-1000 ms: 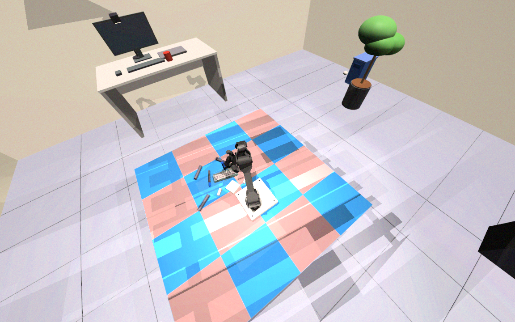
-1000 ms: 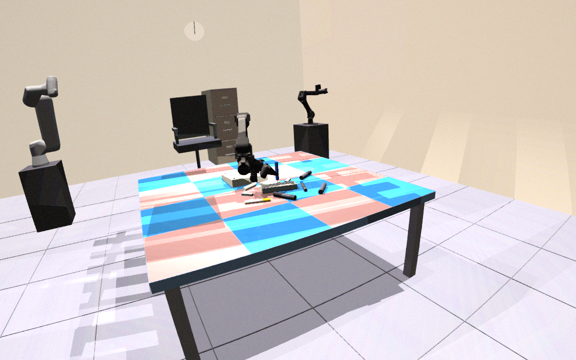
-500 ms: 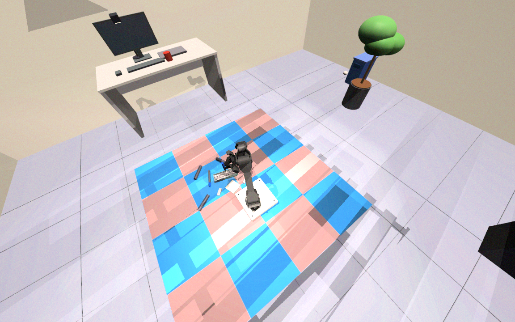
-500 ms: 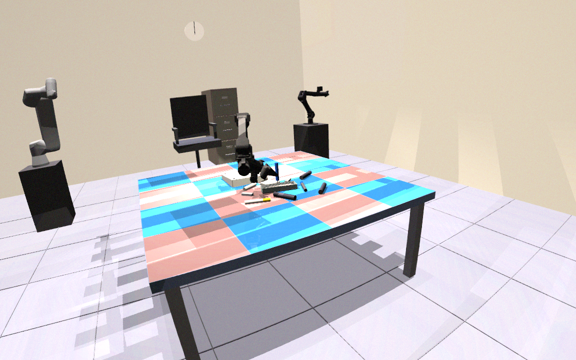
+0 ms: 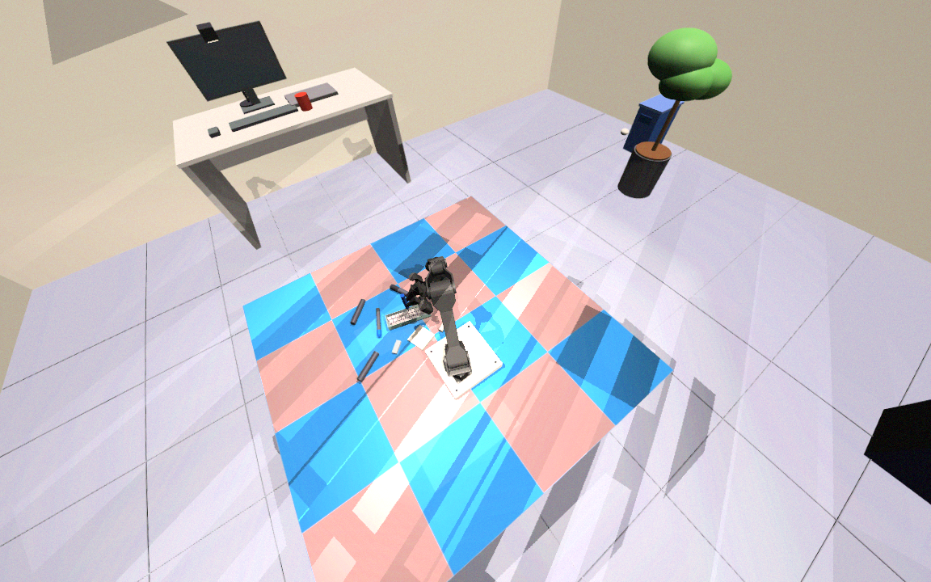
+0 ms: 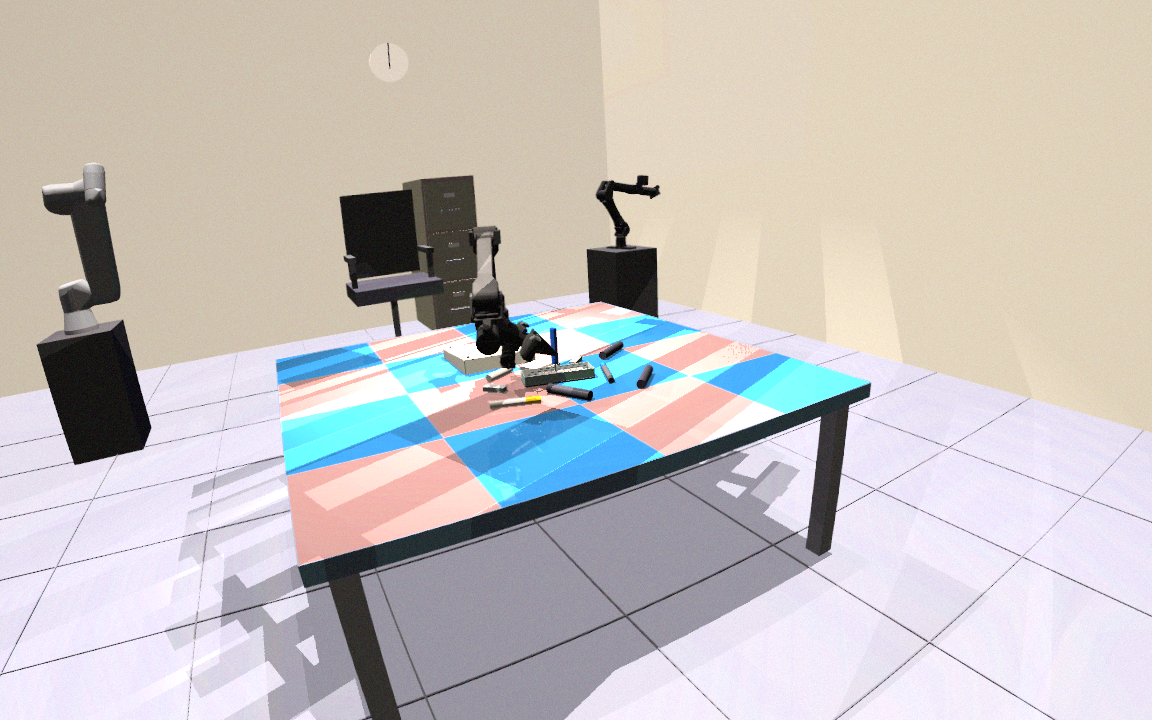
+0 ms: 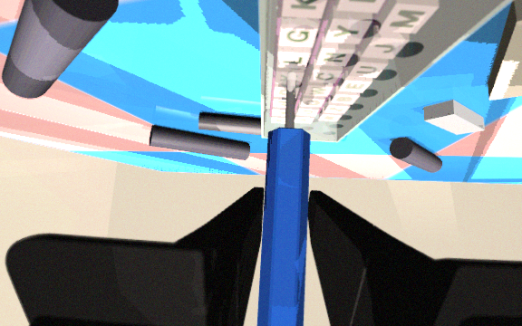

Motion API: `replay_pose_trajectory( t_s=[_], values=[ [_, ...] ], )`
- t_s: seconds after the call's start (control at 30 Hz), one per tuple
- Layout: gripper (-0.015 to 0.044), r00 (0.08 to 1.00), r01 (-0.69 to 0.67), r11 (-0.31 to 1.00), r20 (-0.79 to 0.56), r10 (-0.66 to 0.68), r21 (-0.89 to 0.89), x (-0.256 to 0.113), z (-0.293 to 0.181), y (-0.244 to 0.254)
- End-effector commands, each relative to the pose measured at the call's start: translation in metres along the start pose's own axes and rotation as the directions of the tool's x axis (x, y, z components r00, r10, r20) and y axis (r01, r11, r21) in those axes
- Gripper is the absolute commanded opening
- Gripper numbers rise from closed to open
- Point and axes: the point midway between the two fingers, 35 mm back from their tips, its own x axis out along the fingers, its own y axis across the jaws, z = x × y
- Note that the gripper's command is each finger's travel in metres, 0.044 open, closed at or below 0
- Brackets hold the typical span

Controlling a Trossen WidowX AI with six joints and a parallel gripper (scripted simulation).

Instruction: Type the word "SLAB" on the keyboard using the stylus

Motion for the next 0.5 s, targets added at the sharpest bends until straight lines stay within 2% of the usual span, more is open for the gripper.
replay_pose_trajectory(
  t_s=[0.0,0.47],
  values=[
    [0.0081,1.0,0.001,1.0,-0.004,-0.001,0.006,0.0015,0.0016,-0.0007],
    [0.0081,1.0,0.001,1.0,-0.004,-0.001,0.006,0.0045,0.0068,-0.0008]
  ],
)
